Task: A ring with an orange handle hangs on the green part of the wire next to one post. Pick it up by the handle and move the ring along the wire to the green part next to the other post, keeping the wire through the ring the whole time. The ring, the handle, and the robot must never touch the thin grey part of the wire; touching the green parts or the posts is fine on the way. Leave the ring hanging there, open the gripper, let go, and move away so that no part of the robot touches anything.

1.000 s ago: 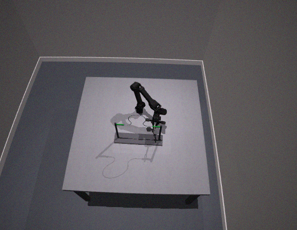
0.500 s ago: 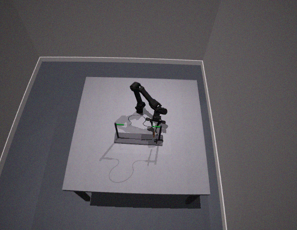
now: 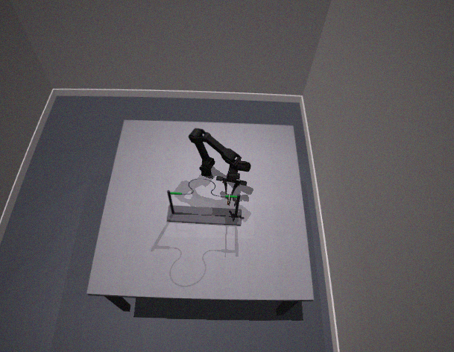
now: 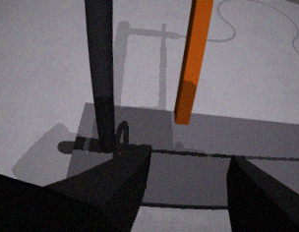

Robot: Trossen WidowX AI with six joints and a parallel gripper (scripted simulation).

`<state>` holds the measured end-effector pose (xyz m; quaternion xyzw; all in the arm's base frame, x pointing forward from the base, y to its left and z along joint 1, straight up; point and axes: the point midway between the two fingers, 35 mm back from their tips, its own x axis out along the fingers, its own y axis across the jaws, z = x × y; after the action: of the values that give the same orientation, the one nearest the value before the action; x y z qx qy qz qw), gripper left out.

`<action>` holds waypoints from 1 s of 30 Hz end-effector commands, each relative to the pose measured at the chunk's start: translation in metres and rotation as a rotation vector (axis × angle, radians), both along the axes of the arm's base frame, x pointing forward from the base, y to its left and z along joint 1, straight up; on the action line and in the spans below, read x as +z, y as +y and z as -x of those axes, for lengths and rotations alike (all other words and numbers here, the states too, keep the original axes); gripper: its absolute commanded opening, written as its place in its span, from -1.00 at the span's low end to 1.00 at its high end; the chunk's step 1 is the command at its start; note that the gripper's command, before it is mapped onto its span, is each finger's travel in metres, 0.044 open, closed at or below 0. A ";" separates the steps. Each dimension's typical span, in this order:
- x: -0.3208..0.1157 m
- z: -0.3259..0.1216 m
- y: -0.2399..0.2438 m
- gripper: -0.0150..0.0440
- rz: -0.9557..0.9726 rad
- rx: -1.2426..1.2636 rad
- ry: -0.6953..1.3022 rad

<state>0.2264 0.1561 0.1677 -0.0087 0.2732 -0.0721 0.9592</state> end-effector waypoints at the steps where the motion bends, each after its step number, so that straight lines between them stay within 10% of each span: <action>1: 0.004 0.001 0.000 0.05 -0.008 -0.005 -0.010; 24: 0.004 0.001 0.000 0.05 -0.008 -0.005 -0.010; 30: 0.025 0.037 0.006 0.58 -0.005 0.000 -0.004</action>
<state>0.2075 0.1576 0.1751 -0.0111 0.2791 -0.0743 0.9573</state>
